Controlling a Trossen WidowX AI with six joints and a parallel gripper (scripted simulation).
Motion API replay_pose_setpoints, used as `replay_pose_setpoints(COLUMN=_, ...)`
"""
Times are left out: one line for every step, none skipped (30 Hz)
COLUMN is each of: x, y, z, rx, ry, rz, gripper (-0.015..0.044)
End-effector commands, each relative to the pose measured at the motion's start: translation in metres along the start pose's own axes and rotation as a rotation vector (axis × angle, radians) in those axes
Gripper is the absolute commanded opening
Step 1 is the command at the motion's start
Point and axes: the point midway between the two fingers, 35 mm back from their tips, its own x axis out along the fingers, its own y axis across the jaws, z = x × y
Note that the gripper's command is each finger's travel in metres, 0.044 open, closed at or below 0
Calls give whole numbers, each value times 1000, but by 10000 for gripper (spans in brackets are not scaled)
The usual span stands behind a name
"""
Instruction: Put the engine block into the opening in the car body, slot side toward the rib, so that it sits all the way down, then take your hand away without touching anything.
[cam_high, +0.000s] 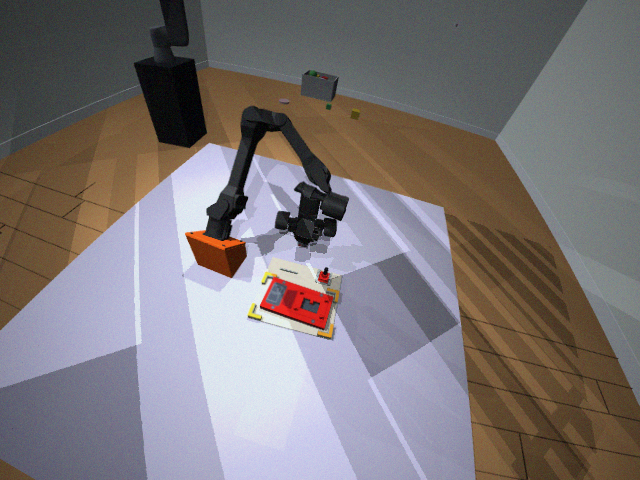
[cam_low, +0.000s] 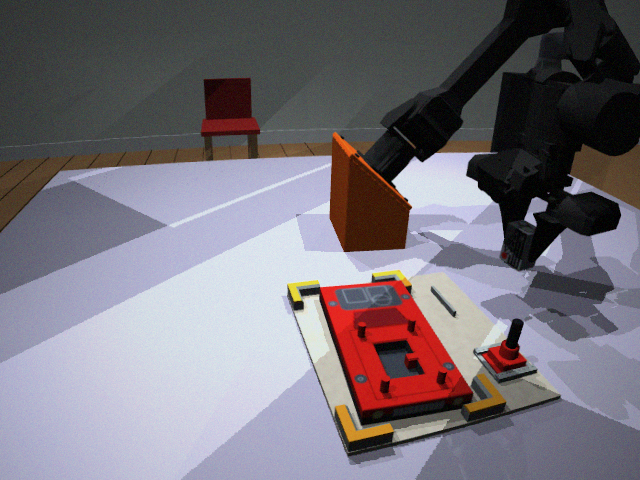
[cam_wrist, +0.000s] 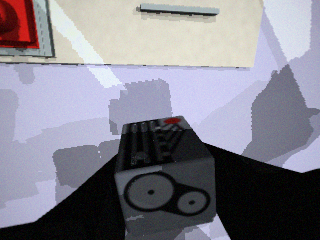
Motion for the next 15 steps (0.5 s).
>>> replay_pose_setpoints(x=-15, y=3, z=1, rx=-8, ry=-7, rz=10, gripper=0)
replay_pose_setpoints(x=-18, y=3, z=1, rx=-8, ry=-7, rz=10, gripper=0)
replay_pose_setpoints(x=-21, y=2, z=1, rx=-8, ry=-6, rz=10, gripper=0)
replay_pose_setpoints(x=-24, y=2, z=1, rx=-8, ry=-6, rz=10, gripper=0)
replay_pose_setpoints(x=-28, y=2, z=1, rx=-8, ry=-6, rz=10, gripper=0)
replay_pose_setpoints(x=-31, y=2, z=0, rx=-8, ry=-5, rz=10, gripper=0)
replay_pose_setpoints(x=-34, y=1, z=0, rx=-8, ry=-5, rz=10, gripper=0)
replay_pose_setpoints(x=-37, y=1, z=0, rx=-8, ry=-4, rz=10, gripper=0)
replay_pose_setpoints(x=-40, y=1, z=0, rx=-8, ry=-3, rz=10, gripper=0)
replay_pose_setpoints(x=-44, y=0, z=0, rx=-8, ry=-3, rz=10, gripper=0)
replay_pose_setpoints(x=-47, y=0, z=0, rx=-8, ry=-2, rz=10, gripper=0)
replay_pose_setpoints(x=-50, y=-1, z=-1, rx=-8, ry=-1, rz=10, gripper=0)
replay_pose_setpoints(x=-53, y=-1, z=-1, rx=-8, ry=0, rz=11, gripper=0)
replay_pose_setpoints(x=-56, y=-2, z=-1, rx=-8, ry=1, rz=11, gripper=0)
replay_pose_setpoints(x=-60, y=-3, z=-2, rx=-8, ry=2, rz=11, gripper=0)
